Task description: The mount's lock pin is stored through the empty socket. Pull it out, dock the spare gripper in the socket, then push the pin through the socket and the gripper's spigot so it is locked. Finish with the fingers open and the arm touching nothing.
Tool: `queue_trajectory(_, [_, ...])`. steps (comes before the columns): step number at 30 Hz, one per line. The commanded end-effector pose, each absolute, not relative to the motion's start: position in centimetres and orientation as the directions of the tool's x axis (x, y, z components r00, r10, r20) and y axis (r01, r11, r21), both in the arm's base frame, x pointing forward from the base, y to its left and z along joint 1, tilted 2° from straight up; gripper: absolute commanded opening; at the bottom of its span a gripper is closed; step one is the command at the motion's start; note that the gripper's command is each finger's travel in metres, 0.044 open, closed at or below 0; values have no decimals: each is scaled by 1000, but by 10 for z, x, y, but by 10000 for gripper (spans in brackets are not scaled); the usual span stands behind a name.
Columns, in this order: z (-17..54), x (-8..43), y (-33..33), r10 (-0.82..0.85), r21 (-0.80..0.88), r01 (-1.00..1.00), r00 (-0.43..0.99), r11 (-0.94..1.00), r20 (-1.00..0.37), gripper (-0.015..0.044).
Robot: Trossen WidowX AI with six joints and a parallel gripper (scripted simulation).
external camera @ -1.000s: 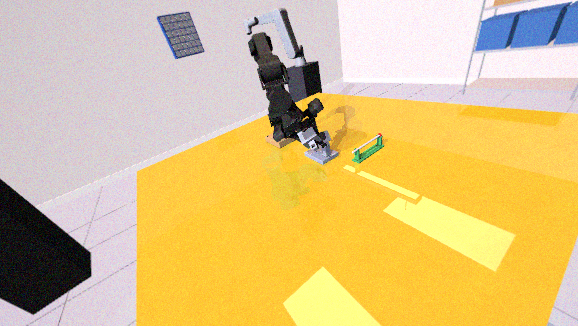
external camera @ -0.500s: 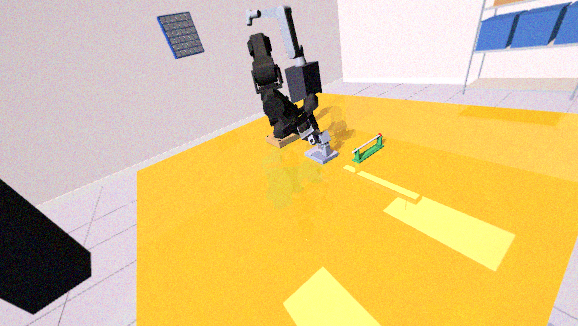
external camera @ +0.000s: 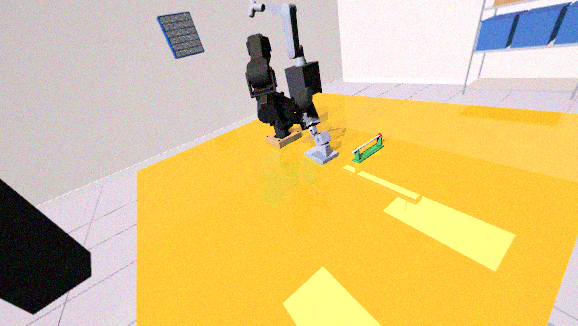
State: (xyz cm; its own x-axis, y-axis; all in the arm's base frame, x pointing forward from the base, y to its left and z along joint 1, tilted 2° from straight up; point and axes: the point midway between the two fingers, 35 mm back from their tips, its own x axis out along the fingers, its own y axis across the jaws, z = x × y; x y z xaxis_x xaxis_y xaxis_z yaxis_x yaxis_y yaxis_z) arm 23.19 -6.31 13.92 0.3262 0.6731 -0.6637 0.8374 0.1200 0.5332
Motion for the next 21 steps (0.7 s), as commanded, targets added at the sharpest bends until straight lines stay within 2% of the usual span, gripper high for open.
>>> queue_trajectory(1, [149,229,-58,712,523,852,351,27,-608,0])
queue_trajectory(10, [169,225,-49,772,465,870,408,-166,-487,0])
queue_trajectory(21, [166,228,-48,787,439,880,397,-181,-473,0])
